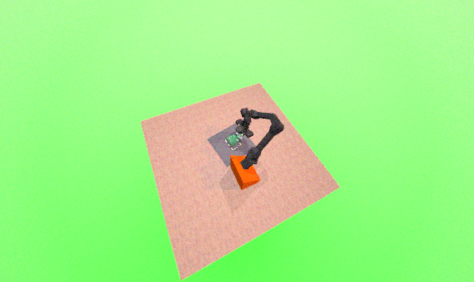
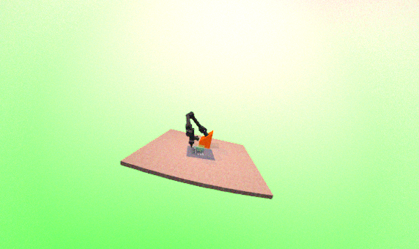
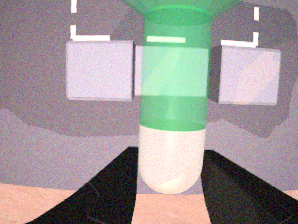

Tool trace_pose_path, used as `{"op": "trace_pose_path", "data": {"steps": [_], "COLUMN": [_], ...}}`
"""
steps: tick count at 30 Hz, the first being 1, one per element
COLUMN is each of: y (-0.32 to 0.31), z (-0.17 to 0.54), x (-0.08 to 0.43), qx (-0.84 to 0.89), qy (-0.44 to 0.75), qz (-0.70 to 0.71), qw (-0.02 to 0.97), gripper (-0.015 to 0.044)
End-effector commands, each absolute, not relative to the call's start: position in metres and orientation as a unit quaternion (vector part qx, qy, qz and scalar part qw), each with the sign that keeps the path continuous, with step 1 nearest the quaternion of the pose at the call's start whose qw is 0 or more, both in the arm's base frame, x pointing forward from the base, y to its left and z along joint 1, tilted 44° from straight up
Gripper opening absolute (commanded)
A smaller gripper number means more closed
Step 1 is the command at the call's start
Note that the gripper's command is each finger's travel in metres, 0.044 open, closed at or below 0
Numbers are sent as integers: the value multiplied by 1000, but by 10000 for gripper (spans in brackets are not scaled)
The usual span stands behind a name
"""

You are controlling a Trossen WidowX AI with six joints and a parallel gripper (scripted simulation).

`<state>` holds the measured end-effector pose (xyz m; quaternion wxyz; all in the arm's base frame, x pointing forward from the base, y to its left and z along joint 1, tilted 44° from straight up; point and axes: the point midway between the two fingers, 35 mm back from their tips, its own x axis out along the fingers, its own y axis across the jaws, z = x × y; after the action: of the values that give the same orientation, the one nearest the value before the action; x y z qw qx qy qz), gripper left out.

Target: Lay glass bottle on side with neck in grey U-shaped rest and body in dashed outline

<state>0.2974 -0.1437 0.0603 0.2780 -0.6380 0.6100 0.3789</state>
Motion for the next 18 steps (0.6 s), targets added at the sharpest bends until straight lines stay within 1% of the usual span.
{"op": "trace_pose_path", "data": {"steps": [1,12,18], "y": [-144,-144,-144], "z": [60,60,60], "x": [297,297,297], "qx": [-638,-638,-638], "qy": [610,610,610], "qz": [379,379,379], "qw": [278,278,278], "gripper": [102,102,260]}}
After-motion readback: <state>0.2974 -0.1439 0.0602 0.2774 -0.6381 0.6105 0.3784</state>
